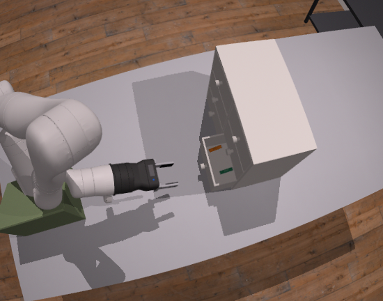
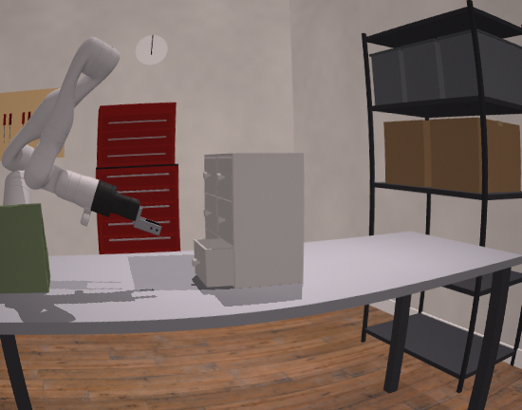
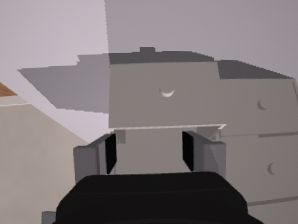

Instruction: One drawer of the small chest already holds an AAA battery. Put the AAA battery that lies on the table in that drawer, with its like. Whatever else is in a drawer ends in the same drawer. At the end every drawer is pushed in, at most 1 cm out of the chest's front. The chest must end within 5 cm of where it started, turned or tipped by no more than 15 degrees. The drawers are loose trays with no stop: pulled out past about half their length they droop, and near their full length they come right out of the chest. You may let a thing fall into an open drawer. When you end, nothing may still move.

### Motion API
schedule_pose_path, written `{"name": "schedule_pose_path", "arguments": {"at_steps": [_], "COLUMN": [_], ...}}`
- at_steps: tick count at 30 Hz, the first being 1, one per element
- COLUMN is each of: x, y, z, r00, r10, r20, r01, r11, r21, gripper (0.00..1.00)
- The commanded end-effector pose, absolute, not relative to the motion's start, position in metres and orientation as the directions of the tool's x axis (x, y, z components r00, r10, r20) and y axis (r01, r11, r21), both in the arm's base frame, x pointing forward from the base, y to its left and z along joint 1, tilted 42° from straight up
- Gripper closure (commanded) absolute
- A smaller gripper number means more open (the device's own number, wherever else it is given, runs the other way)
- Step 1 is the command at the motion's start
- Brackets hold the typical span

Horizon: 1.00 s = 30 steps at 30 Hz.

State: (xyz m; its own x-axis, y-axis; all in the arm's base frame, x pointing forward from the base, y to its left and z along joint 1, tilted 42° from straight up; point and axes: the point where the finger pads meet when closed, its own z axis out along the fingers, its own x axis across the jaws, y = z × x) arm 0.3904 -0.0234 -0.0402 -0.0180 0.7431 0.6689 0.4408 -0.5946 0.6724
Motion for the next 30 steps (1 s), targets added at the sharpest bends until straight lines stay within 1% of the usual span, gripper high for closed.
{"name": "schedule_pose_path", "arguments": {"at_steps": [1,30], "x": [0.3907,0.3908], "y": [-0.024,-0.0246], "z": [-0.0397,-0.0391], "r00": [-0.018,-0.019], "r10": [0.744,0.744], "r20": [0.668,0.668], "r01": [0.44,0.465], "r11": [-0.594,-0.585], "r21": [0.673,0.664], "gripper": [0.0,0.0]}}
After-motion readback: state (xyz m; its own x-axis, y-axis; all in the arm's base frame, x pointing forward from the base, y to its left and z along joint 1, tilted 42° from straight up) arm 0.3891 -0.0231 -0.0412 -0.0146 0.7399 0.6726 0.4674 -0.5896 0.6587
